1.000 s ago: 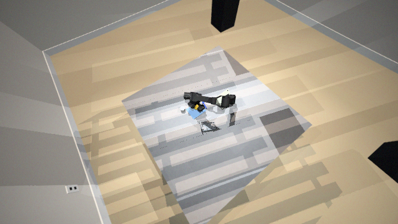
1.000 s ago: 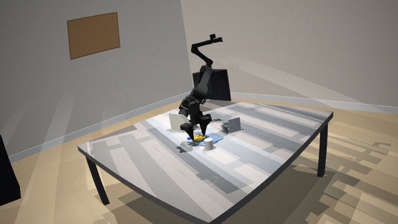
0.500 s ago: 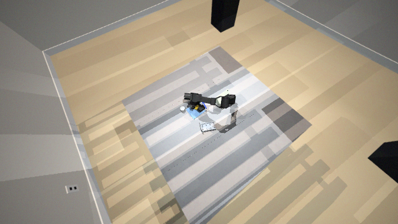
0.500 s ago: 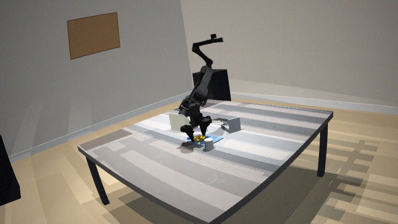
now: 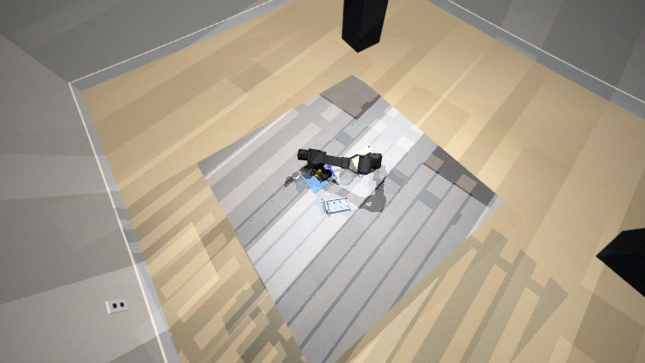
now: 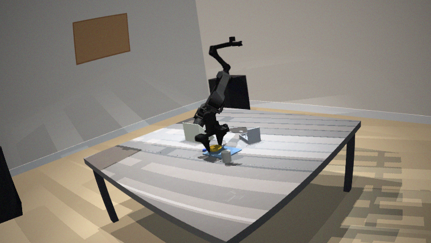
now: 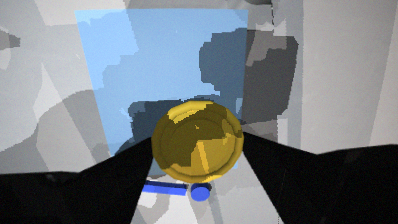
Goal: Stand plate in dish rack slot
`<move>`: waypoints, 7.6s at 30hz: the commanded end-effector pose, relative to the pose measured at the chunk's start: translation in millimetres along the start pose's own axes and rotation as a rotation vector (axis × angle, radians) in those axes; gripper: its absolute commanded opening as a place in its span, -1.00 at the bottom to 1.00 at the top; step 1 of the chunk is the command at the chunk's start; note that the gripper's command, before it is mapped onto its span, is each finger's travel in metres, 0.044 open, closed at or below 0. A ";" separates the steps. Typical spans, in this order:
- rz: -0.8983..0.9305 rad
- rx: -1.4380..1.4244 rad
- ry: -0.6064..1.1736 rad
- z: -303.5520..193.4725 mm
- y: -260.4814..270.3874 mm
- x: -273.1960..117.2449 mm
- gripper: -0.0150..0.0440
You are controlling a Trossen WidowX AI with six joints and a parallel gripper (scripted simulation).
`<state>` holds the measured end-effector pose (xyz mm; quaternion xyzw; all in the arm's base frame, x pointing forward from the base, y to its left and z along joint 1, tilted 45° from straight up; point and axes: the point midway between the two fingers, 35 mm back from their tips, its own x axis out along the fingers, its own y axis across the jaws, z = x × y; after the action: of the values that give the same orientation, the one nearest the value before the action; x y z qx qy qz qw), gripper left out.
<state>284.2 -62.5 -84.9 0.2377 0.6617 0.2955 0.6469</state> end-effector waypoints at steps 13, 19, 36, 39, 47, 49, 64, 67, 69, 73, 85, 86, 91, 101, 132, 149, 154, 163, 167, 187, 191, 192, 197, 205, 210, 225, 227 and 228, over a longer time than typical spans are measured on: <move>-0.014 -0.005 -0.004 7.7 -6.2 -73.4 -0.49; -0.013 -0.005 -0.003 8.5 -7.0 -97.3 -0.49; -0.027 0.151 -0.002 12.9 16.8 -135.7 -0.49; -0.037 0.254 -0.004 15.0 32.3 -138.2 -0.49; -0.061 0.529 -0.015 17.4 73.5 -142.5 -0.49; -0.066 0.598 -0.019 17.2 83.7 -143.2 -0.49; -0.089 1.108 -0.061 6.4 157.7 -143.1 -0.49; -0.090 1.209 -0.072 2.3 171.6 -142.1 -0.49; -0.091 1.277 -0.079 -0.8 180.7 -141.4 -0.49; -0.089 1.411 -0.093 -7.8 198.3 -139.5 -0.49; -0.070 1.814 -0.135 -34.7 246.0 -131.8 -0.49; -0.068 1.847 -0.138 -37.3 249.6 -131.1 -0.49; -0.055 1.990 -0.151 -49.0 264.2 -127.6 -0.49; -0.136 1.934 -0.201 -52.9 259.4 -117.5 -0.49; -0.579 1.296 -0.689 -54.4 224.2 -64.7 -0.49; -0.616 0.956 -0.970 -43.4 228.8 -52.2 -0.49; -0.608 0.861 -1.052 -41.2 233.1 -49.8 -0.49; -0.570 0.701 -1.196 -39.9 243.7 -46.8 -0.49; -0.543 0.635 -1.258 -40.6 249.4 -46.0 -0.49; -0.357 0.390 -1.529 -56.3 276.6 -47.5 -0.49; -0.357 0.390 -1.529 -56.3 276.6 -47.5 -0.49; -0.357 0.390 -1.529 -56.3 276.6 -47.5 -0.49; -0.357 0.390 -1.528 -55.6 276.4 -45.9 -0.49; -0.362 0.389 -1.522 -47.2 272.8 -27.1 -0.49; -0.347 0.396 -1.527 -39.4 269.9 -18.8 -0.49; -0.334 0.402 -1.533 -26.0 262.9 -16.4 -0.49; -0.331 0.404 -1.534 -24.1 261.6 -16.2 -0.49; -0.329 0.405 -1.535 -22.3 260.2 -16.1 -0.49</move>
<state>242.5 111.9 113.3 0.3917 0.0979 -0.1726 0.8984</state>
